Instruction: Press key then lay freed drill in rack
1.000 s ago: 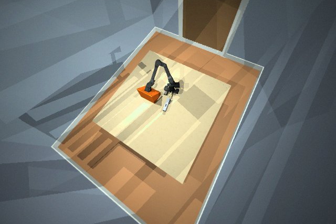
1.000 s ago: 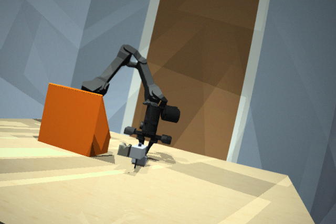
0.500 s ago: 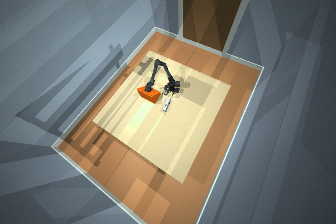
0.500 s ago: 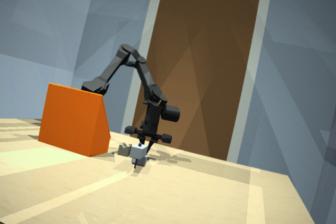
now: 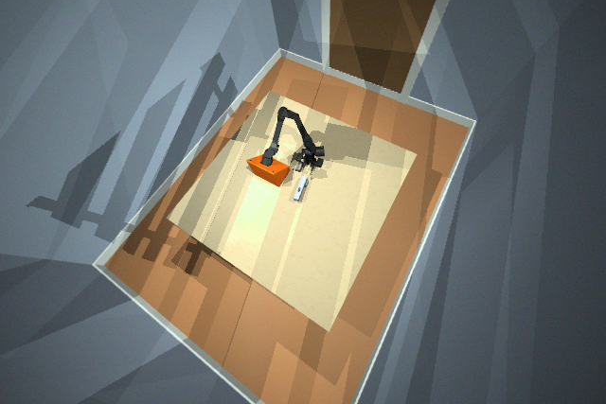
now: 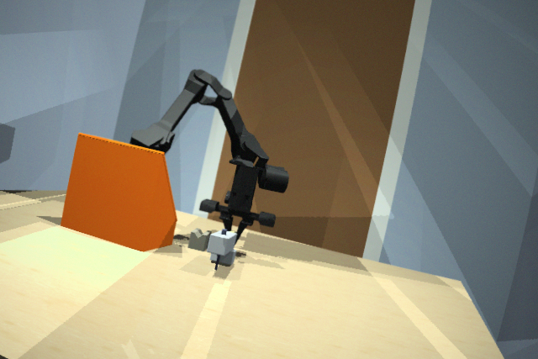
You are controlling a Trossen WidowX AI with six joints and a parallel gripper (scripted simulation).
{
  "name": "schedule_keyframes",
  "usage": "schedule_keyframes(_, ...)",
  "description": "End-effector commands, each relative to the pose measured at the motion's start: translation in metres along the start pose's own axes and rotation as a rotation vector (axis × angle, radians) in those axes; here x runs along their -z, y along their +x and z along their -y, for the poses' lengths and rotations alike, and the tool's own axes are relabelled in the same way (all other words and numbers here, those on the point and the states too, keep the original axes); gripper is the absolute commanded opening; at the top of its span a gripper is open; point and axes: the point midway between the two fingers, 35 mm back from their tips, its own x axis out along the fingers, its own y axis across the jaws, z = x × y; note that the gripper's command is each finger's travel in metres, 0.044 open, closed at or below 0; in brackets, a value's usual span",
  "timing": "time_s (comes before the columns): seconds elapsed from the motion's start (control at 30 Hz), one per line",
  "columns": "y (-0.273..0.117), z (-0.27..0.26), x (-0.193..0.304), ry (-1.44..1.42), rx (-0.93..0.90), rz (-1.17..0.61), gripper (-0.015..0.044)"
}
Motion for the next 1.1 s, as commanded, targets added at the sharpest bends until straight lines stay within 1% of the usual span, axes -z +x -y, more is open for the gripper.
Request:
schedule_keyframes(0.0,-0.003,0.000,0.000,-0.007,0.002,0.004,0.0000)
schedule_keyframes(1.07,-0.018,-0.002,0.006,-0.007,0.002,0.003,0.0000)
